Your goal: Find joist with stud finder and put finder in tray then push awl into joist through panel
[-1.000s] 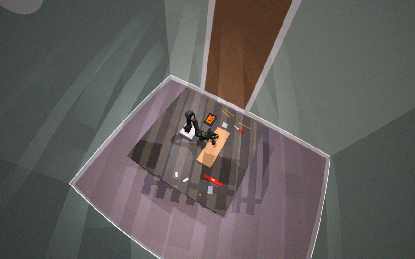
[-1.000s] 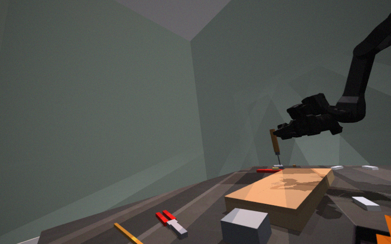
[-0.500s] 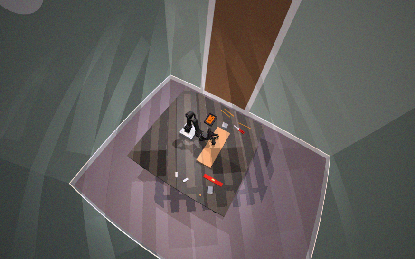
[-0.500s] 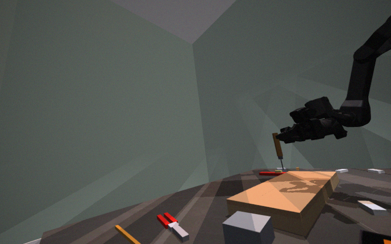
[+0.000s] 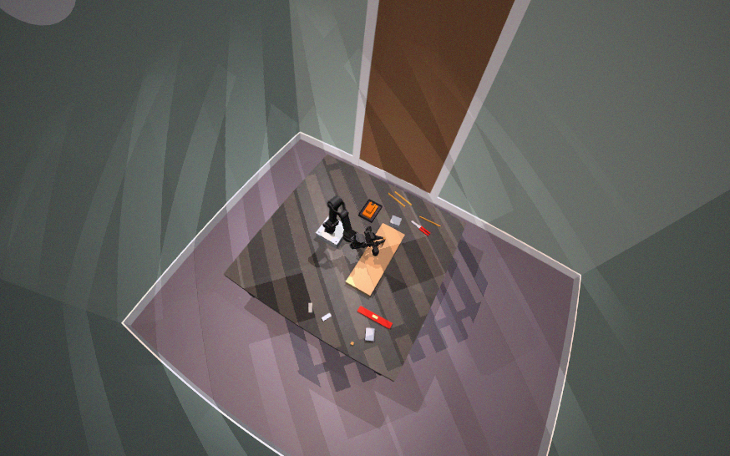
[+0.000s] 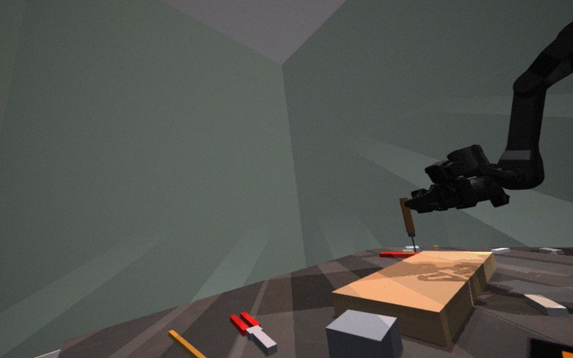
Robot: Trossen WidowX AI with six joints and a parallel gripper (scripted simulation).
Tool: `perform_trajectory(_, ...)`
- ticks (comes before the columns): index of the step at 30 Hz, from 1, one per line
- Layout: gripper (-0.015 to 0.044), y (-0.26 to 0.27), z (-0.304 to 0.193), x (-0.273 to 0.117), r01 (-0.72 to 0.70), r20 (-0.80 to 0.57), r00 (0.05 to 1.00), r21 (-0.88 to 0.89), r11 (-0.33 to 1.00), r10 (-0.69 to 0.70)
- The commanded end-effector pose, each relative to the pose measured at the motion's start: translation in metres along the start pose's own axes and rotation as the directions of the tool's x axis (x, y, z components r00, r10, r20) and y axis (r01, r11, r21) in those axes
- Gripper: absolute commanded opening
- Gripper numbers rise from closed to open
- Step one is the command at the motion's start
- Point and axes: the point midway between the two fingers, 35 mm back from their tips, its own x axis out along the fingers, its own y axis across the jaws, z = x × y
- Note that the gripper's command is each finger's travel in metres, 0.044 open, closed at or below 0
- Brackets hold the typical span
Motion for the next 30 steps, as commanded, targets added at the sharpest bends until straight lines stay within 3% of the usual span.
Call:
perform_trajectory(1,0.0000,0.000,-0.001,0.000,0.002,0.002,1.000,-0.001,1.000,-0.002)
perform_trajectory(30,0.0000,0.000,-0.015,0.001,0.002,0.002,1.000,0.000,1.000,-0.002)
